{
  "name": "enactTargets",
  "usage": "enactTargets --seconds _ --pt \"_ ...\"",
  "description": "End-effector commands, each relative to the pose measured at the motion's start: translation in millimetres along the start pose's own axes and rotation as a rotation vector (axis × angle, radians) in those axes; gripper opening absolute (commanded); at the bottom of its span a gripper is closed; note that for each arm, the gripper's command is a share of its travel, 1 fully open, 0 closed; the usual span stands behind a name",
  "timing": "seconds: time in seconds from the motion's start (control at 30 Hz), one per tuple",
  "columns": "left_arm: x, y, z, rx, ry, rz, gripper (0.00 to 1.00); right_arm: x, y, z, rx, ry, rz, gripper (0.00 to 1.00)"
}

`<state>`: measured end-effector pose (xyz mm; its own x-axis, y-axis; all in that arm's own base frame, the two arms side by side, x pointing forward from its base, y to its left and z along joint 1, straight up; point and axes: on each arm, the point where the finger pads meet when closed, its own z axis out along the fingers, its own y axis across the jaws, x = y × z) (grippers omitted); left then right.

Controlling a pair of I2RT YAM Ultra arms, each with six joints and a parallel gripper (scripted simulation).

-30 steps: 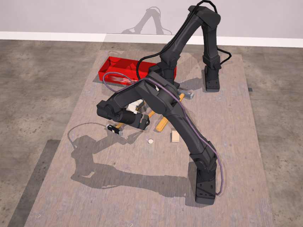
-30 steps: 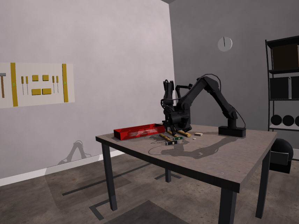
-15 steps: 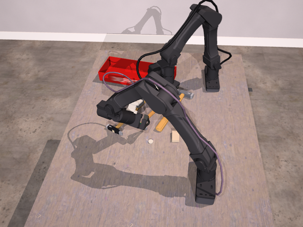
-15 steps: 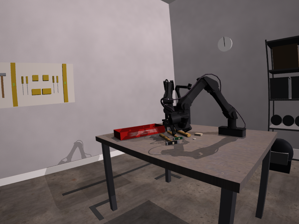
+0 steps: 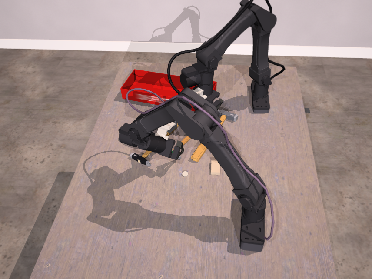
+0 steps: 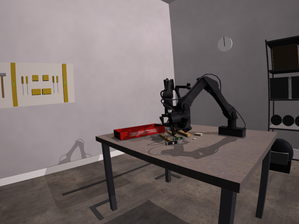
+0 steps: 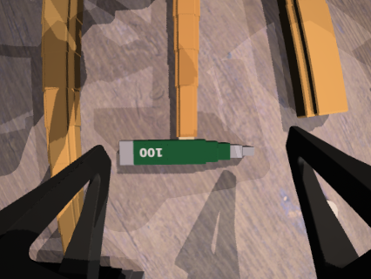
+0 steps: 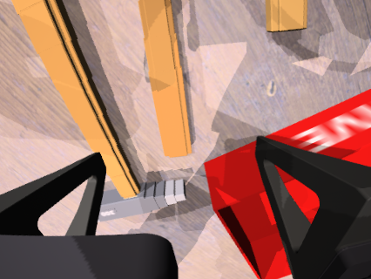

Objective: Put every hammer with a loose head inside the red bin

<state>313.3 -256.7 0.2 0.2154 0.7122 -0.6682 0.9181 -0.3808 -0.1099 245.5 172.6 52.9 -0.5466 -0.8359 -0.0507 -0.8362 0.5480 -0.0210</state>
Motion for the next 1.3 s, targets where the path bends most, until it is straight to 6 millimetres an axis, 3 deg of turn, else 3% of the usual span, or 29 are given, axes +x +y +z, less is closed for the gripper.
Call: enactTargets --seconds 0.0,0.23,0.27,0.4,0.5,0.73,0.8,0.93,1.27 --pt "-7 2 -6 -0.012 -0.027 0.01 1.0 3 3 -15 -0.01 0.014 -0.01 1.0" --pt "-7 2 -6 -0.012 -0.027 0.01 1.0 11 5 -5 -0.026 0.056 -0.014 1.0" --pt "-7 2 -6 -0.012 -0.027 0.01 1.0 10 7 -5 -0.037 0.054 -0.022 0.89" --pt "-2 -2 -2 -0.008 0.035 -0.023 0.55 20 25 -8 -0.1 0.058 -0.149 0.46" --pt "-11 0 5 -0.031 0.089 -0.027 0.55 33 47 -10 -0.174 0.065 -0.303 0.46" --pt "-21 -8 13 -0.059 0.241 -0.04 0.55 55 76 -12 -0.246 0.058 -0.609 0.46" --pt "-21 -8 13 -0.059 0.241 -0.04 0.55 55 76 -12 -0.246 0.058 -0.609 0.46" --pt "-22 -17 14 -0.086 0.345 -0.058 0.55 64 87 -10 -0.254 0.03 -0.818 0.46" --pt "-26 -36 9 -0.175 0.535 -0.081 0.55 75 93 -1 -0.165 -0.008 -1.256 0.46"
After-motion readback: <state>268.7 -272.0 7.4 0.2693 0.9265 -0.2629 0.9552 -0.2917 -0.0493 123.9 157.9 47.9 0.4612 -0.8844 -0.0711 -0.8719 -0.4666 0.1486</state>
